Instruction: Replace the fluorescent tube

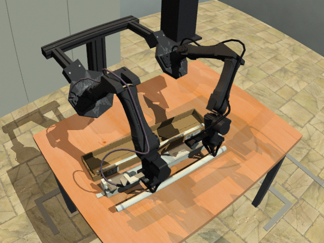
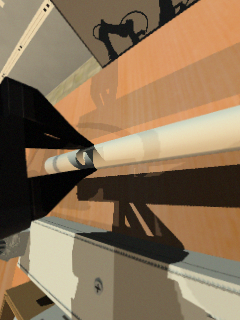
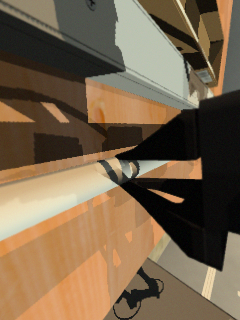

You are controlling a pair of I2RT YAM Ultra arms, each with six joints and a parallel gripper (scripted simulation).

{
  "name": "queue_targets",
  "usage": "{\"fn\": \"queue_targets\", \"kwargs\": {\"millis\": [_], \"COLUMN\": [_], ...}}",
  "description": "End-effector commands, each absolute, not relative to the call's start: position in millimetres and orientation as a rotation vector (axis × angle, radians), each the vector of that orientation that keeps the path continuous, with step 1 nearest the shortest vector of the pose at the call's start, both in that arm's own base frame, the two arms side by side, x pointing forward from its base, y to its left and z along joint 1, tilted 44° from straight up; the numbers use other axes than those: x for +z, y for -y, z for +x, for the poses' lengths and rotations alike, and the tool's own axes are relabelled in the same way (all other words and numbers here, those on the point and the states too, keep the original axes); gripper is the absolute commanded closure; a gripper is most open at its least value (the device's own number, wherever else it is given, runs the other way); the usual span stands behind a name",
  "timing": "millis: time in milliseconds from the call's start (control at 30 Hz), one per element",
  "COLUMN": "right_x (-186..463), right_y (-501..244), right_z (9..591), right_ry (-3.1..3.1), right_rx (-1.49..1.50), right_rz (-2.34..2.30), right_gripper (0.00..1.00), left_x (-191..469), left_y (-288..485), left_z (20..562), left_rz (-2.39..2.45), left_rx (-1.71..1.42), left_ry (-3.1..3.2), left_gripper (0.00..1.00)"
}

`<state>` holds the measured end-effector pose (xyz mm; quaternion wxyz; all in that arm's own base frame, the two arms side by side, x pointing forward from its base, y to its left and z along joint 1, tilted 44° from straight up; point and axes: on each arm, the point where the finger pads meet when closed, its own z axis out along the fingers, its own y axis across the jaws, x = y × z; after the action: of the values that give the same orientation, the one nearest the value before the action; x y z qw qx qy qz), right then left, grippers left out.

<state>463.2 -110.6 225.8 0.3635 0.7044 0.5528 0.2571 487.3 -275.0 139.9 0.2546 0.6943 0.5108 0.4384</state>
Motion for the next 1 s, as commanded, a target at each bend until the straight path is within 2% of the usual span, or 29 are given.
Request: {"fn": "queue_targets", "kwargs": {"millis": [0,967], "right_x": [235,231], "right_y": [109,103], "right_z": [463,464], "right_ry": [-1.420,-1.527], "right_rx": [0.653,0.574], "right_rz": [1.821,1.939], "right_gripper": [0.89,0.89], "left_x": [143,145], "left_y": [294,281], "left_z": [480,487], "left_rz": [1.908,1.993], "left_rx": [1.152,1.074], "left_ry": [-1.371,-1.526], "left_gripper": [0.89,0.89]}}
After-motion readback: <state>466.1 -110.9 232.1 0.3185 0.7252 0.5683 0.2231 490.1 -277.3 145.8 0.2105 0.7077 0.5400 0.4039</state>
